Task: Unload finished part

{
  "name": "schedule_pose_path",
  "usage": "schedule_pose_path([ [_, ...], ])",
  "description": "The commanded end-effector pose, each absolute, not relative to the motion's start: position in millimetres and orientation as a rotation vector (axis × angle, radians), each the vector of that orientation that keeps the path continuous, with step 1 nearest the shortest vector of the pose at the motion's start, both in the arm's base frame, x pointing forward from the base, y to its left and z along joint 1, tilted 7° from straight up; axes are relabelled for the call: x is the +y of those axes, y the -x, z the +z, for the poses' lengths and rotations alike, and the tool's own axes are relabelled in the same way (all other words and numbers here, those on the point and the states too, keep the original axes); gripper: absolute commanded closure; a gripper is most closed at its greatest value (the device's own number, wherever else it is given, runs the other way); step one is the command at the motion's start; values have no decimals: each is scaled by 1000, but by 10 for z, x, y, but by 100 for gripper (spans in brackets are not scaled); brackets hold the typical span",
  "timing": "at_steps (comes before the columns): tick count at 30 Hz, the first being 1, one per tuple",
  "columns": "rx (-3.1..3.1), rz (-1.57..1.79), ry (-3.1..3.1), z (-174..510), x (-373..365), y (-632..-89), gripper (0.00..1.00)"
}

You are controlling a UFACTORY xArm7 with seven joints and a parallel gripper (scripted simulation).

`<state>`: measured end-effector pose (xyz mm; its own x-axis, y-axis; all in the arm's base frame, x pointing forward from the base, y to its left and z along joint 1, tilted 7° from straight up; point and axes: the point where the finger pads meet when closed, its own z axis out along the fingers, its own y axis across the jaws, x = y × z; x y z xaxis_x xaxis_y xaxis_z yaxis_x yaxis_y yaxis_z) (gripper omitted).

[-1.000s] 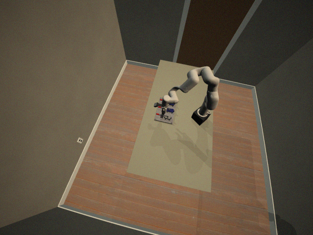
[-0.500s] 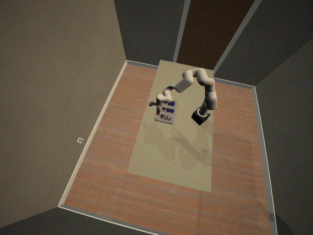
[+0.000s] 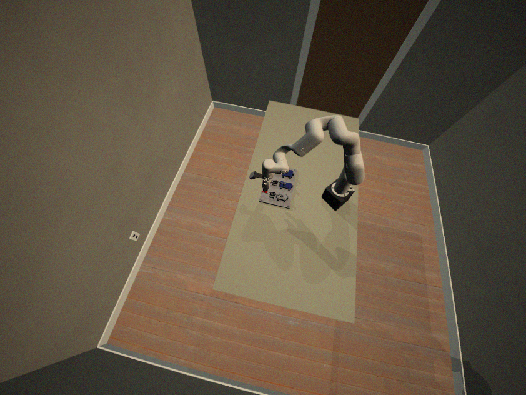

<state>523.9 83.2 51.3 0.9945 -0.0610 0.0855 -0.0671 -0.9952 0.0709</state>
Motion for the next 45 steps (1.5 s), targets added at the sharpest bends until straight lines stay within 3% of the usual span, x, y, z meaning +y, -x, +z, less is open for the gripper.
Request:
schedule_pose_path([
  [1,-98,134,-3064,443,830,-5262,53],
  [17,-98,134,-3064,-5,796,-5301,53],
  [45,-98,134,-3064,-95,790,-5311,53],
])
